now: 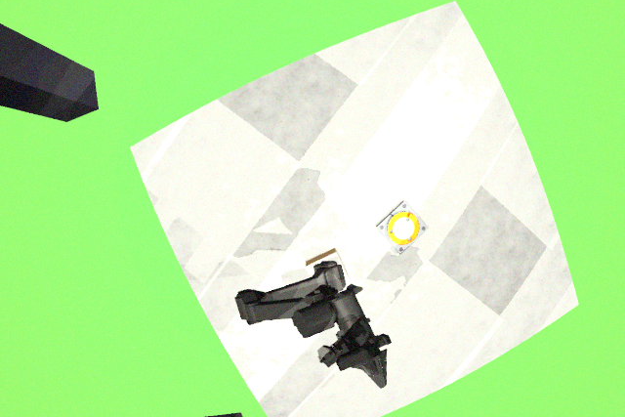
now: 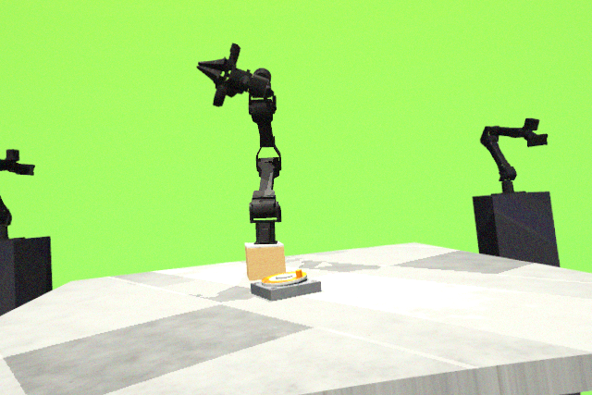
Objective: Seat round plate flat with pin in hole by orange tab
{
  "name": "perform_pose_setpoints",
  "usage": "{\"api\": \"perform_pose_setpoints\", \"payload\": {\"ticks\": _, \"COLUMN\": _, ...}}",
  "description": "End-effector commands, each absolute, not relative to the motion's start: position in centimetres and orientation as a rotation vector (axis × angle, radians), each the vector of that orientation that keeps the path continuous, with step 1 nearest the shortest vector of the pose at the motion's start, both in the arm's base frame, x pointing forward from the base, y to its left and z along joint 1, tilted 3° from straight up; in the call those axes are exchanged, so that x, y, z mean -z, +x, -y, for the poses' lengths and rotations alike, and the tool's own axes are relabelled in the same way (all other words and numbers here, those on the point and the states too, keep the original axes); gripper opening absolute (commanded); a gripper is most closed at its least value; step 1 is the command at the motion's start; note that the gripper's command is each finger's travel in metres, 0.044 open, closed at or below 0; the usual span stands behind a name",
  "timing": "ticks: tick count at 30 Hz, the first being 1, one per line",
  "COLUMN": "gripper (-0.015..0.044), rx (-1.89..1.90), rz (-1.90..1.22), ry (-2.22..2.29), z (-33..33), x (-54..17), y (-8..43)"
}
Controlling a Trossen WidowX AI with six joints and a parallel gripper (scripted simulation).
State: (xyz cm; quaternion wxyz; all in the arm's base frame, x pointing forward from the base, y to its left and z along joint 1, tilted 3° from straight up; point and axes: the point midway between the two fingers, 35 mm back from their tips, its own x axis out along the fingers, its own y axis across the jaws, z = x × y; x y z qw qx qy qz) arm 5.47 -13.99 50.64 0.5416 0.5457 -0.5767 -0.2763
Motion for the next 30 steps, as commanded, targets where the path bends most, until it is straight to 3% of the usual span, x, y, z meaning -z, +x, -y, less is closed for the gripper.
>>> {"api": "perform_pose_setpoints", "payload": {"ticks": 1, "gripper": 0.0, "rx": 0.69, "rz": 1.071, "ry": 1.089, "z": 13.0, "x": -50.4, "y": 13.0}}
{"api": "perform_pose_setpoints", "payload": {"ticks": 8, "gripper": 0.0, "rx": 0.679, "rz": 0.675, "ry": 0.829, "z": 10.8, "x": -47.6, "y": 22.6}}
{"api": "perform_pose_setpoints", "payload": {"ticks": 18, "gripper": 0.0, "rx": 0.535, "rz": 0.001, "ry": 0.436, "z": 5.2, "x": -36.6, "y": 35.1}}
{"api": "perform_pose_setpoints", "payload": {"ticks": 30, "gripper": 0.0, "rx": 0.212, "rz": -0.791, "ry": 0.07, "z": -2.6, "x": -18.6, "y": 39.2}}
